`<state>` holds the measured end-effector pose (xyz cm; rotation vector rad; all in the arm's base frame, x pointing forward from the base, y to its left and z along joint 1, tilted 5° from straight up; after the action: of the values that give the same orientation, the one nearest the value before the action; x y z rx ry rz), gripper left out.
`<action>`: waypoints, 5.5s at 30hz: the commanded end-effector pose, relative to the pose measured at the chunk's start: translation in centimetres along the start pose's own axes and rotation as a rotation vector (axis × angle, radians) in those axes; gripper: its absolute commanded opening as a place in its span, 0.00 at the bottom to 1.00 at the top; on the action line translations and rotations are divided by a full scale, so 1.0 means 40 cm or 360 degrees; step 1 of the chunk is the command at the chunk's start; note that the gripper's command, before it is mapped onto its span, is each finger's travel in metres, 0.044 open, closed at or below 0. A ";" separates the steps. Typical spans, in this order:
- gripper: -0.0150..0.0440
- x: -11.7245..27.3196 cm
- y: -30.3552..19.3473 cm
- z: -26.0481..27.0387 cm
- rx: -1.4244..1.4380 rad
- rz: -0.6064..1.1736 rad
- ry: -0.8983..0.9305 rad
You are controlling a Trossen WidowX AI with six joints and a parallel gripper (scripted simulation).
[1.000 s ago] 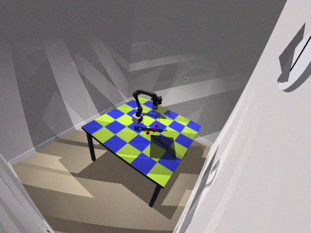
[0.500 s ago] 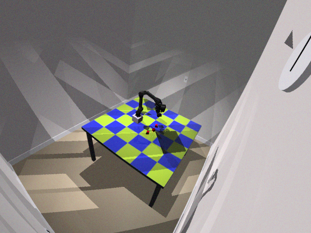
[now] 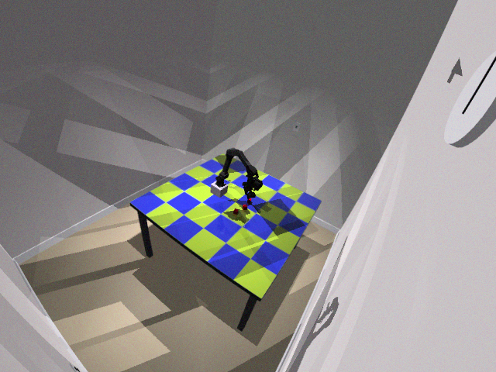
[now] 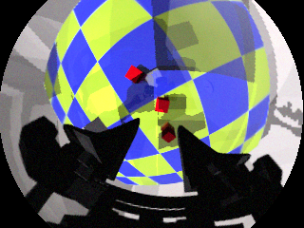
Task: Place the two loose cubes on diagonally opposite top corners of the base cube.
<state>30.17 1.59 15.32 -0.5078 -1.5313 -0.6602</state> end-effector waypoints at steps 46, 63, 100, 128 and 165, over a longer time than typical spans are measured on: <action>0.53 -0.276 -0.005 -0.014 0.0023 0.0012 -0.0015; 0.43 -0.196 0.004 -0.022 0.0024 0.0012 -0.0015; 0.43 -0.022 0.025 0.030 -0.0330 0.0010 -0.0015; 0.43 -0.087 0.089 0.182 -0.1500 0.0005 -0.0010; 0.43 -0.163 0.105 0.263 -0.2115 0.0004 -0.0006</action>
<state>25.84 12.35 10.29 -1.4552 -0.9035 -1.6528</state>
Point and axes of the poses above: the point midway between the two fingers, 35 mm back from their tips, its own x axis back along the fingers, its own z axis across the jaws, y = z × x, the point moved 6 cm from there along x, back along the fingers, and after that the axes turned 11 degrees about -x, right-handed, at the moved point
